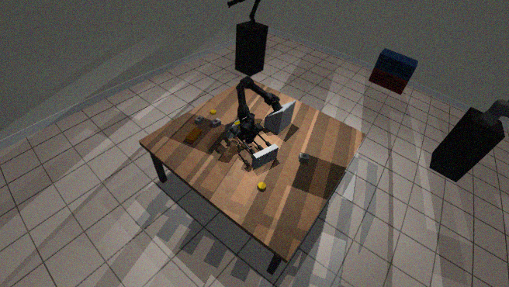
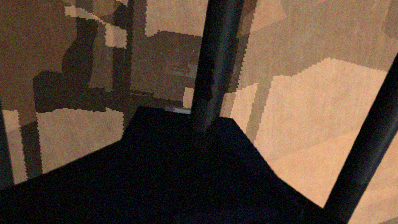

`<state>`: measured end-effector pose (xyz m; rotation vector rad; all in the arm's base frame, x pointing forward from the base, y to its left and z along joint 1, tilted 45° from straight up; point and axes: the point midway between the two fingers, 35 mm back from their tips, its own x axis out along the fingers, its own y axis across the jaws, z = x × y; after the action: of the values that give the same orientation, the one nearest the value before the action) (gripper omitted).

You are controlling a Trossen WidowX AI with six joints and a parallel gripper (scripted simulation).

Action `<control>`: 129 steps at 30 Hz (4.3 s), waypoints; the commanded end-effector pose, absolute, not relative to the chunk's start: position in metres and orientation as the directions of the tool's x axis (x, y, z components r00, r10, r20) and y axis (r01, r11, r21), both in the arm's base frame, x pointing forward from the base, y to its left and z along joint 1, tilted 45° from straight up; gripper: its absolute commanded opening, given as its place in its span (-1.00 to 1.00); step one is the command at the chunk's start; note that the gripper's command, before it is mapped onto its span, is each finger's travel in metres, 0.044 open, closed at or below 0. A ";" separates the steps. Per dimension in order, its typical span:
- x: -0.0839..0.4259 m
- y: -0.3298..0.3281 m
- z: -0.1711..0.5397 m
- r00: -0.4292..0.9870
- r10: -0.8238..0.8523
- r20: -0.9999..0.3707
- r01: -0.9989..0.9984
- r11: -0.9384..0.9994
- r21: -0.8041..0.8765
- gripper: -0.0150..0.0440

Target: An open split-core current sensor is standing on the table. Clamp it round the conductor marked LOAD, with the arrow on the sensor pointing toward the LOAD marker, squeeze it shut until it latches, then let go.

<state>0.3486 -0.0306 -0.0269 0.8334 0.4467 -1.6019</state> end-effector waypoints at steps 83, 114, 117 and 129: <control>0.347 -0.032 -0.030 -0.031 -0.686 -0.727 0.963 -0.216 0.163 1.00; 0.340 0.045 0.048 0.044 -0.698 -0.715 0.962 -0.164 0.219 1.00; 0.340 0.045 0.048 0.044 -0.698 -0.715 0.962 -0.164 0.219 1.00; 0.340 0.045 0.048 0.044 -0.698 -0.715 0.962 -0.164 0.219 1.00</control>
<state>0.3400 0.0444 0.0475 0.8409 0.4116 -1.5315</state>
